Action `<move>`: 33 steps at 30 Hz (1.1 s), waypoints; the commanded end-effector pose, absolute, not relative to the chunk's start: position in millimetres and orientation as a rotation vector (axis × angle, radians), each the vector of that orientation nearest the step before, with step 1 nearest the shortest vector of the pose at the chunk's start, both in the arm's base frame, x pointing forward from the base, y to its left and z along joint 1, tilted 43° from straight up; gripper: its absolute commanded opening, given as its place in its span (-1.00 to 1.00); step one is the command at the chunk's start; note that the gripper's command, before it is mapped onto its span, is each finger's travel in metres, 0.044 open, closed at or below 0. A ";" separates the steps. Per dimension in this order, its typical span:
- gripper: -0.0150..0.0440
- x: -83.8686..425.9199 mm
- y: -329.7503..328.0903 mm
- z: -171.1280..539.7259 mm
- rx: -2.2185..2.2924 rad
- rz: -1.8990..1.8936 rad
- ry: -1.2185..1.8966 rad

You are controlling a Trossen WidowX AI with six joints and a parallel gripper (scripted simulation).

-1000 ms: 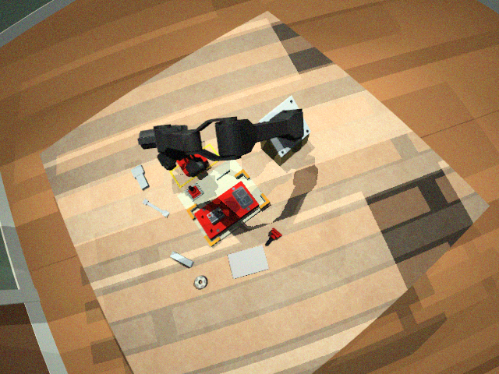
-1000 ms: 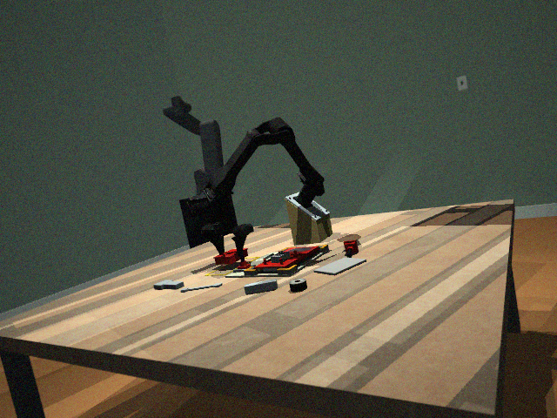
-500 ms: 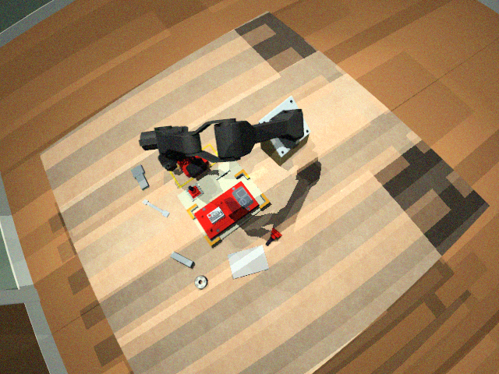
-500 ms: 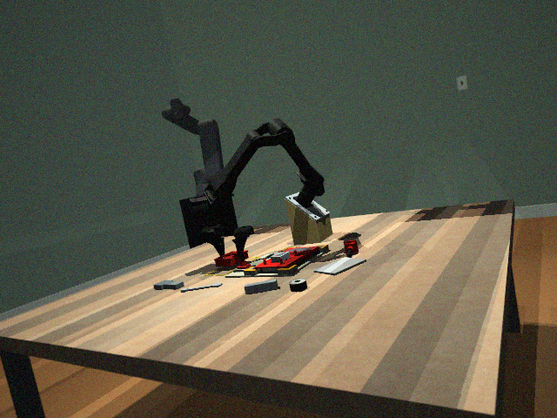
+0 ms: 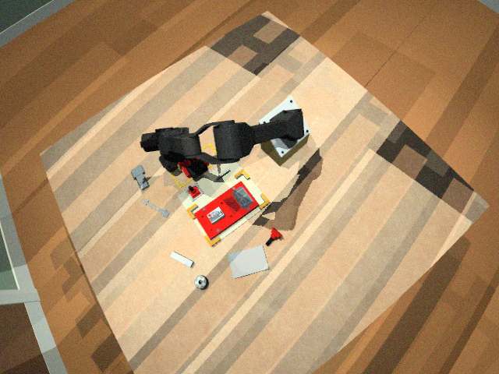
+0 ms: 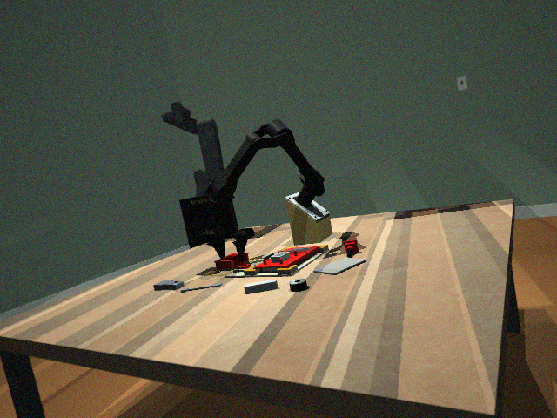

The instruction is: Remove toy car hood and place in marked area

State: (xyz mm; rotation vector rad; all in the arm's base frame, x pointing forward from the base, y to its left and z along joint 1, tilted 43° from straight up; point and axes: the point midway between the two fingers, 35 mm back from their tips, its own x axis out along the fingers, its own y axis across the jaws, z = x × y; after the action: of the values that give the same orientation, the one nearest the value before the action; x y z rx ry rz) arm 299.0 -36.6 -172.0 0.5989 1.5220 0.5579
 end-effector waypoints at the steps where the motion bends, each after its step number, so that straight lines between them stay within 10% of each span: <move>1: -0.49 298.9 -34.4 -173.4 0.604 0.559 1.521; 8: -0.49 298.7 -32.1 -175.8 0.604 0.559 1.521; 25: 1.00 299.6 -38.7 -170.3 0.599 0.558 1.522; 33: 1.00 300.5 -85.0 -121.1 0.601 0.560 1.525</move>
State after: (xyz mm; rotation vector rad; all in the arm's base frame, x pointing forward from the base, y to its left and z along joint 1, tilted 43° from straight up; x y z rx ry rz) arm 299.2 -73.0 -134.1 0.6112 1.5288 0.5593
